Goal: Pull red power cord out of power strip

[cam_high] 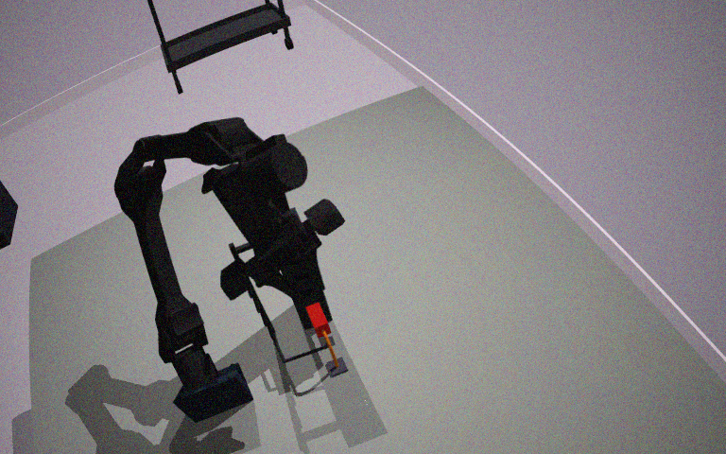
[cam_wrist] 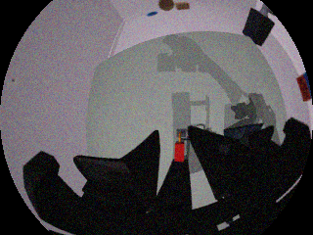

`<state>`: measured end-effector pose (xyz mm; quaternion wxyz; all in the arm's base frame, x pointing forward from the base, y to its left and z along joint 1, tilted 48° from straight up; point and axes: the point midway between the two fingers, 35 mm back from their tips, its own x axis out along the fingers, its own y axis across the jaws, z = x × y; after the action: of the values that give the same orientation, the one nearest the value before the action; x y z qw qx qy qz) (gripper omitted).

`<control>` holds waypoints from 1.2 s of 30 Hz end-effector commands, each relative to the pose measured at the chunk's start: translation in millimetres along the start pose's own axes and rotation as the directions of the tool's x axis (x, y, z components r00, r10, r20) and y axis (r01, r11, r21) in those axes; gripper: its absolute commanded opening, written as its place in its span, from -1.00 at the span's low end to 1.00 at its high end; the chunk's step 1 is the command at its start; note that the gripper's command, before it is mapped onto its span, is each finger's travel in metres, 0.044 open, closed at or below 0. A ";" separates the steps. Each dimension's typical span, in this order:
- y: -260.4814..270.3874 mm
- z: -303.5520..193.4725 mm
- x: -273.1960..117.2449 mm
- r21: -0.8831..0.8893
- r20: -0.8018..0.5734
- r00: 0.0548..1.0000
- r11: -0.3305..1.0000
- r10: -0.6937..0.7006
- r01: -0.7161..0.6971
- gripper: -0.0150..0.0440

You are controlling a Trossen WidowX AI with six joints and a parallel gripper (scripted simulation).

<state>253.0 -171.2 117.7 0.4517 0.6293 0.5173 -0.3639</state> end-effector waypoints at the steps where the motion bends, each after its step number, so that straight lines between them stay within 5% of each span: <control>1: -6.5 -19.4 53.8 -0.005 -0.223 0.969 0.994 -0.110 0.111 0.05; 7: -21.3 -48.9 110.0 -0.010 -0.465 0.857 0.969 -0.221 0.245 0.05; 36: -17.3 -80.7 93.7 -0.009 -0.467 0.856 0.969 -0.221 0.246 0.05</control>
<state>254.4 -67.6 49.4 0.2534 0.6396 0.6745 -0.2679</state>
